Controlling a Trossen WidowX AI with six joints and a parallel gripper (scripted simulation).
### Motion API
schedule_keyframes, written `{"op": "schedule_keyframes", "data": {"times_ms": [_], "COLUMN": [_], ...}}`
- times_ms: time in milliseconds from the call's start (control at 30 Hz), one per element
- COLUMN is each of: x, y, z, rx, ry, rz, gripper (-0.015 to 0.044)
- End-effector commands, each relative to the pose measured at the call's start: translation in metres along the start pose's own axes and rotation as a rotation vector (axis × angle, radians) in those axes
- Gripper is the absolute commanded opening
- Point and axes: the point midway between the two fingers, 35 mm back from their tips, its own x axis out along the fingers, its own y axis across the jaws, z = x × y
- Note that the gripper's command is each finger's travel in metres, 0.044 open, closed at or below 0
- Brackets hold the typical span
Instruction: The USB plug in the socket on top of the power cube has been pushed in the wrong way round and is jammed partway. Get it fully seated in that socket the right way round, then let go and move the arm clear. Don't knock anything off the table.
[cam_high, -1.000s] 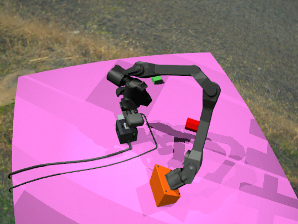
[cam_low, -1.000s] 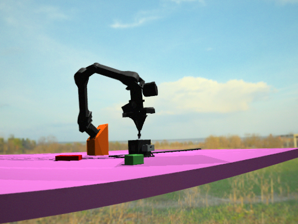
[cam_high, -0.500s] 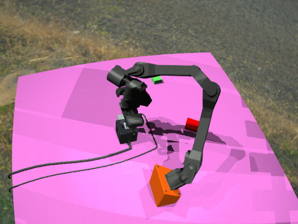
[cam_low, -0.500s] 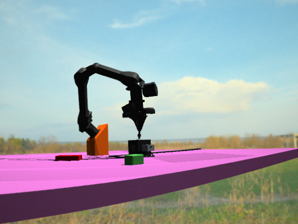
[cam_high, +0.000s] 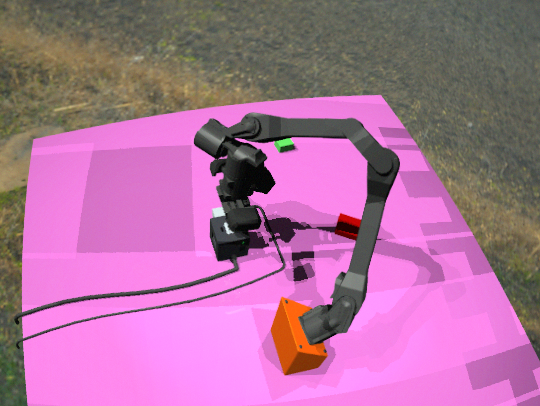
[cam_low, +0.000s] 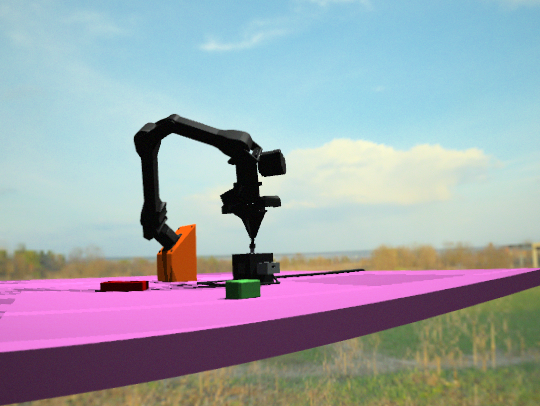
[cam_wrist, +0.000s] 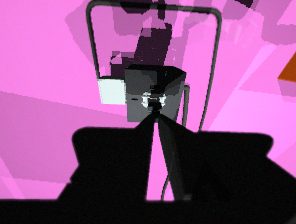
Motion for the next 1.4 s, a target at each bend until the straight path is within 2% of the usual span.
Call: {"op": "schedule_keyframes", "data": {"times_ms": [0,1367], "x": [0.0,0.0049], "y": [0.0,0.0], "z": [0.0002,0.0006], "rx": [-0.001,-0.001], "ry": [0.003,0.002], "rz": [0.002,0.002], "gripper": [0.0,0.0]}}
